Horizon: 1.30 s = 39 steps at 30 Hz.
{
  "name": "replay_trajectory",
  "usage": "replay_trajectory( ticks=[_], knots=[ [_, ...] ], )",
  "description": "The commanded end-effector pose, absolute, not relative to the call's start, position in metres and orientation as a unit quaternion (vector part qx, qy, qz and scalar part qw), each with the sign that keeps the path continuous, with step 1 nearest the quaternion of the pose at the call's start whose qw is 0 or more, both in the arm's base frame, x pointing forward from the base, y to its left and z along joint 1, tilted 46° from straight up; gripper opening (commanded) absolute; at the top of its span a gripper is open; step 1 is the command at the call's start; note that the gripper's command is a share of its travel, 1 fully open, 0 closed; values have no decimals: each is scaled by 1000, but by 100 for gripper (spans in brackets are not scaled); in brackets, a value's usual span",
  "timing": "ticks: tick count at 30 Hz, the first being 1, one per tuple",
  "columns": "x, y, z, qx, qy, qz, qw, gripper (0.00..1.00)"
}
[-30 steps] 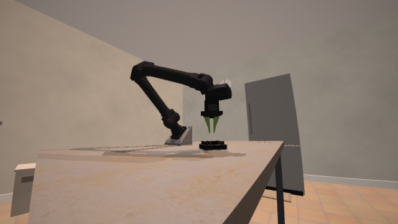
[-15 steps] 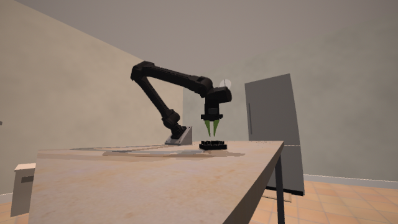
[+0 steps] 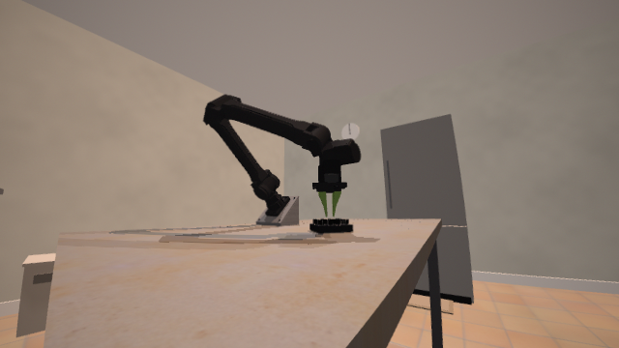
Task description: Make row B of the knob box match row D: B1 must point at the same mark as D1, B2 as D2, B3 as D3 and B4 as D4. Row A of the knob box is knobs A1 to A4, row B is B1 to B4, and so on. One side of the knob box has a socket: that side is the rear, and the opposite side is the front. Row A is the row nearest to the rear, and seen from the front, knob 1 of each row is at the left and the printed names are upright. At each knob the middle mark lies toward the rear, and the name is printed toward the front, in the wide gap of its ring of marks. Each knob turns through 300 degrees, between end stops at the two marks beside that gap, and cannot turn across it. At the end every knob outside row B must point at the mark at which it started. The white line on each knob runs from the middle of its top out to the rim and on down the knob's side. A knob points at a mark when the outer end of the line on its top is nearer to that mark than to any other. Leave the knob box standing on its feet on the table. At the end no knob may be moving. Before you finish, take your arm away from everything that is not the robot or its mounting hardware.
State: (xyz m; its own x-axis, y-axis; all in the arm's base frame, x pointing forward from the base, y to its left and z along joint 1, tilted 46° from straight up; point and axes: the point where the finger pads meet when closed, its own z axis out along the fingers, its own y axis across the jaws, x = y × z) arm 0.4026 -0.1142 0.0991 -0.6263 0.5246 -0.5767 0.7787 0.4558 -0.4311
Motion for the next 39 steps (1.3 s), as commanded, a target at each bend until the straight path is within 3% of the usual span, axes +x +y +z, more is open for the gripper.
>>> replay_trajectory(
  ticks=[1, 39],
  knots=[
    [415, -113, 102, 387, 834, -342, 193, 19],
    [410, -116, 98, 387, 834, -345, 188, 19]
  ],
)
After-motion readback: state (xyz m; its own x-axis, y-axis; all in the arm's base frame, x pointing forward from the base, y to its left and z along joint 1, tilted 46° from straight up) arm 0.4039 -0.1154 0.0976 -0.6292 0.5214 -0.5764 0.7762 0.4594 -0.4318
